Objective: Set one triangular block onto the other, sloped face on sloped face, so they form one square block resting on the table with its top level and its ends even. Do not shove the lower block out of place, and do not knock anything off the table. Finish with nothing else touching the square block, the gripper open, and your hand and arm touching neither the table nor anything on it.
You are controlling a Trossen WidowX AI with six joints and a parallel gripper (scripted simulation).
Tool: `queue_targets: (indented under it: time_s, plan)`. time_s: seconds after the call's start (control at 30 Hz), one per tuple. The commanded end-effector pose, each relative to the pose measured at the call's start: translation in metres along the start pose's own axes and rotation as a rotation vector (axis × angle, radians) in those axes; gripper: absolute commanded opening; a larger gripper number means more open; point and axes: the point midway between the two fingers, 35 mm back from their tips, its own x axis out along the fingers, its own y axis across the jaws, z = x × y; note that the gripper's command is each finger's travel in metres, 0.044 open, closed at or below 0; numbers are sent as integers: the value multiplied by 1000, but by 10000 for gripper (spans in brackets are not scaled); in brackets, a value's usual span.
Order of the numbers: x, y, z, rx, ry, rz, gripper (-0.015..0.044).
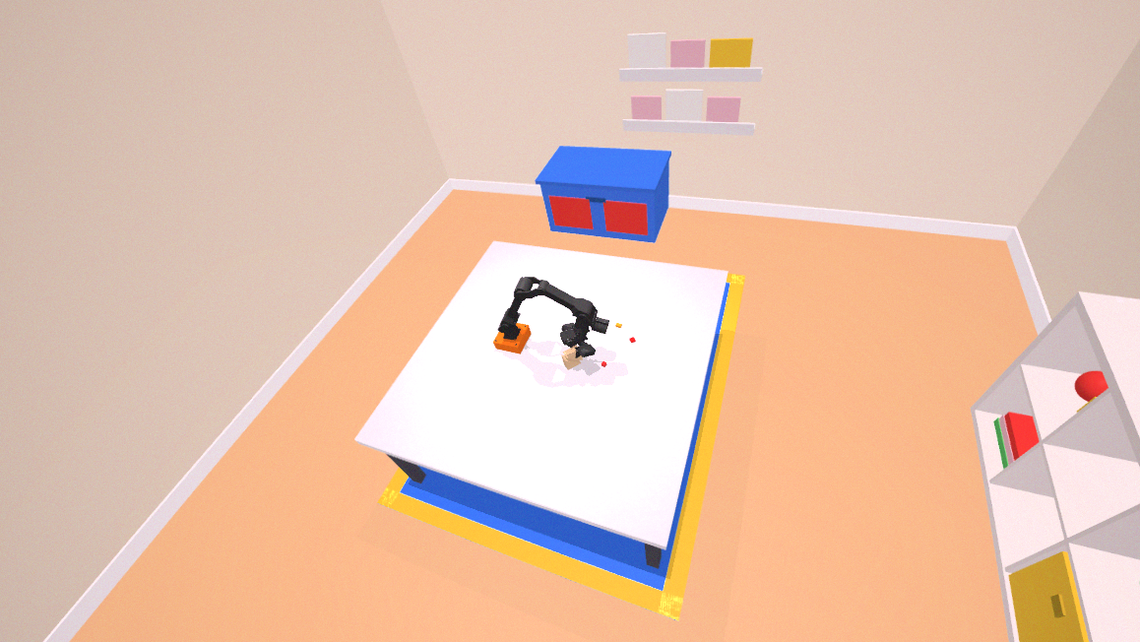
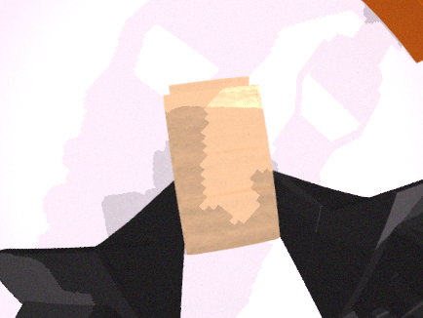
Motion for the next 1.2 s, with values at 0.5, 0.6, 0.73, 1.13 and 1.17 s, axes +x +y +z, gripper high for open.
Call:
queue_targets:
  time_s: [0.5,0.6,0.73,1.13,1.17]
  plan:
    - [14,0,1,-7,-6,1,0]
    - [15,0,1,-7,-6,1,0]
    - [15,0,1,-7,-6,1,0]
    - [15,-1,1,-7,-6,1,0]
    - [15,-1,1,-7,-6,1,0]
